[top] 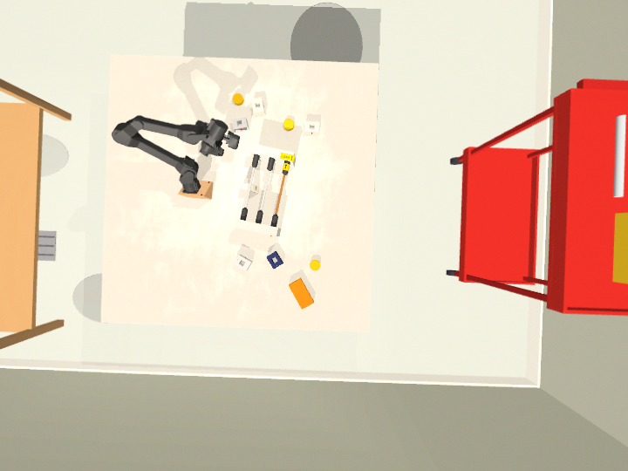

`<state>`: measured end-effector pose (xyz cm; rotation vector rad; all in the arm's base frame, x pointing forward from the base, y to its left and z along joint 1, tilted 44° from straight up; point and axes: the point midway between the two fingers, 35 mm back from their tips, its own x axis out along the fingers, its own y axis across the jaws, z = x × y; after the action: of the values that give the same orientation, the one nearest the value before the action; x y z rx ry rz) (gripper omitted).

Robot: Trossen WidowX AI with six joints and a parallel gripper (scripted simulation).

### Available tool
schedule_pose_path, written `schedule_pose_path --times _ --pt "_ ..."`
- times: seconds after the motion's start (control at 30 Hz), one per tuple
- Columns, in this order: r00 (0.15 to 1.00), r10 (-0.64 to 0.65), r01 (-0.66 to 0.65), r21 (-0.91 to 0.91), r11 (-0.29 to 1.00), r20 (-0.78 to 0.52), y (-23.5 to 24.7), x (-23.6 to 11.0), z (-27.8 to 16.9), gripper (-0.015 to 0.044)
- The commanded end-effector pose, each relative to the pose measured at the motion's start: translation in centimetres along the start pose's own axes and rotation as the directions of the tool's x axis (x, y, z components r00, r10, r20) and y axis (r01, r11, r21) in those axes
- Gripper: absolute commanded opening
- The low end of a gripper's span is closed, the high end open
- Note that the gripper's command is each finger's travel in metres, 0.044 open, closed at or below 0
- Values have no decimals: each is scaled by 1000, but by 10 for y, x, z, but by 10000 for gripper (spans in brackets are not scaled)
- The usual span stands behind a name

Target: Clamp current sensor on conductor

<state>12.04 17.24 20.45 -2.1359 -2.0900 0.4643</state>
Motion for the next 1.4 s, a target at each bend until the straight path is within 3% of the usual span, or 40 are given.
schedule_pose_path --times 0.0,0.07,0.17,0.27,0.37,0.5,0.7,0.87,1.03,1.37 --pt "1000 11 -11 -19 1000 2 1 0 -2 326" --pt "996 88 -86 -170 982 7 11 0 -15 378" --pt "973 230 -199 -503 841 0 34 -6 -28 440" --pt "929 368 -252 -768 589 -23 55 -15 -43 440" --pt "864 500 -225 -936 271 -63 78 -27 -61 440" --pt "749 649 -58 -989 -137 -134 104 -49 -87 440" --pt "632 753 163 -917 -364 -186 123 -71 -102 440" --pt "511 829 394 -796 -459 -225 136 -93 -113 440" --pt "381 887 621 -638 -456 -263 147 -117 -123 440" --pt "97 940 946 -264 -190 -327 158 -168 -142 440"
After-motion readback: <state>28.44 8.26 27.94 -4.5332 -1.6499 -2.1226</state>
